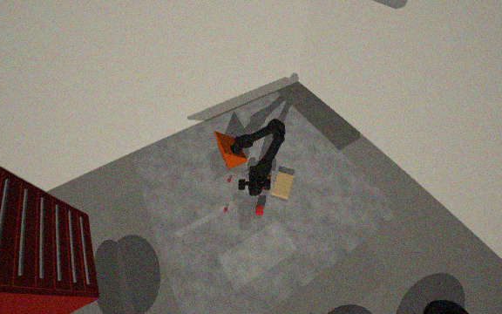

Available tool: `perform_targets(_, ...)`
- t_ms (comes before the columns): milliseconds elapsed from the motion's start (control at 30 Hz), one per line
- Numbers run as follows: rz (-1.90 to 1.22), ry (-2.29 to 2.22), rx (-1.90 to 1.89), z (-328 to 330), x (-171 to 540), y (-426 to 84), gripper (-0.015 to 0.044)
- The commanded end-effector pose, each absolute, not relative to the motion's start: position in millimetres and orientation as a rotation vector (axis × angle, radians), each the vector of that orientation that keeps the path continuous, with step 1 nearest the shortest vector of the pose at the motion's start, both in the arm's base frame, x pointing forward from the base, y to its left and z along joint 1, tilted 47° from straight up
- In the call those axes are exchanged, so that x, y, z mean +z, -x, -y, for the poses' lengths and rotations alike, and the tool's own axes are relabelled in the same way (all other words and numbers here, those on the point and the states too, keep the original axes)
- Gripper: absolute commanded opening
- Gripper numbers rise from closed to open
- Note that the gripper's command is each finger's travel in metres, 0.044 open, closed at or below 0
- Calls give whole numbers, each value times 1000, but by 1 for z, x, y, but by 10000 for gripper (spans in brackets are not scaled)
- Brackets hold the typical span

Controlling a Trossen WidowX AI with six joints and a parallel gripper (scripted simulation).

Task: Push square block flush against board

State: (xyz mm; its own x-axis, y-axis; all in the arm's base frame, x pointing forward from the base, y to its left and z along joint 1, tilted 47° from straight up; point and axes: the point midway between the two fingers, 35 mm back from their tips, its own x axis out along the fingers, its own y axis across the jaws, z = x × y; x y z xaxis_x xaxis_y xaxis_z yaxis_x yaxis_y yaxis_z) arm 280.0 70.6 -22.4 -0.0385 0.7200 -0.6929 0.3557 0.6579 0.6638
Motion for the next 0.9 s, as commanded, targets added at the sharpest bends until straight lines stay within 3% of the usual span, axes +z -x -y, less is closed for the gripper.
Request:
perform_targets(0, -1655, -901, 372, -75, -20, -272, 0)
perform_targets(867, -1654, -900, 373, -74, -23, -287, 0)
